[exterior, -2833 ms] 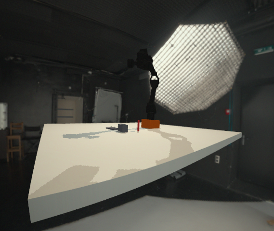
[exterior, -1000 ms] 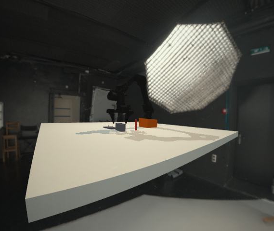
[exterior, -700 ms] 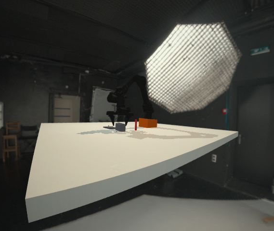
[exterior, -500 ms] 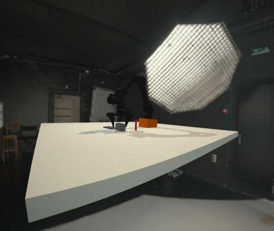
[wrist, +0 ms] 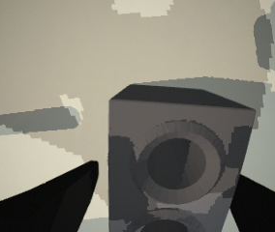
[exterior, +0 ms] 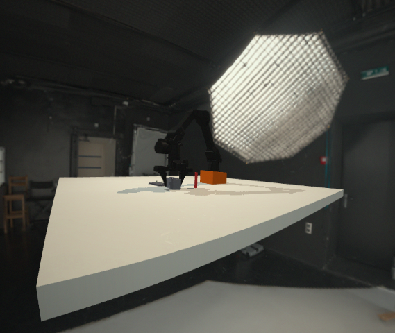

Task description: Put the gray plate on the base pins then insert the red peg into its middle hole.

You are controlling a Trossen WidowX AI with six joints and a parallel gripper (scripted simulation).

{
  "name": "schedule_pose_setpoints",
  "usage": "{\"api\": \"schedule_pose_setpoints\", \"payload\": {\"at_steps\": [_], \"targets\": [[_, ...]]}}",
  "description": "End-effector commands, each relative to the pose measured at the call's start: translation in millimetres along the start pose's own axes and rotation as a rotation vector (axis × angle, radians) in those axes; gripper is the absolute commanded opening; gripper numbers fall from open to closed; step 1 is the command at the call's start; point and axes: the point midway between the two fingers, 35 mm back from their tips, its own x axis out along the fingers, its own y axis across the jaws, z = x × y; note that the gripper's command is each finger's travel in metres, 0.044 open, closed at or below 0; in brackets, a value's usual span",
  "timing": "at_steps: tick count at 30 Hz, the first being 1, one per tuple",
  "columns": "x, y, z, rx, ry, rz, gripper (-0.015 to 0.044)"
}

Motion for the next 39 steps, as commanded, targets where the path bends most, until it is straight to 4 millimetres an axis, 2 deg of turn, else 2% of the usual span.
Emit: {"api": "schedule_pose_setpoints", "payload": {"at_steps": [1,4,19,20,23,39], "targets": [[2,2,0,0.002,0.000,0.005,0.0204],[2,2,0,0.002,0.000,0.005,0.0125],[2,2,0,0.002,0.000,0.005,0.0025],[2,2,0,0.002,0.000,0.005,0.0000],[-3,0,0,0.002,0.000,0.005,0.0000],[-51,-8,6,0.002,-0.001,0.004,0.0000]]}}
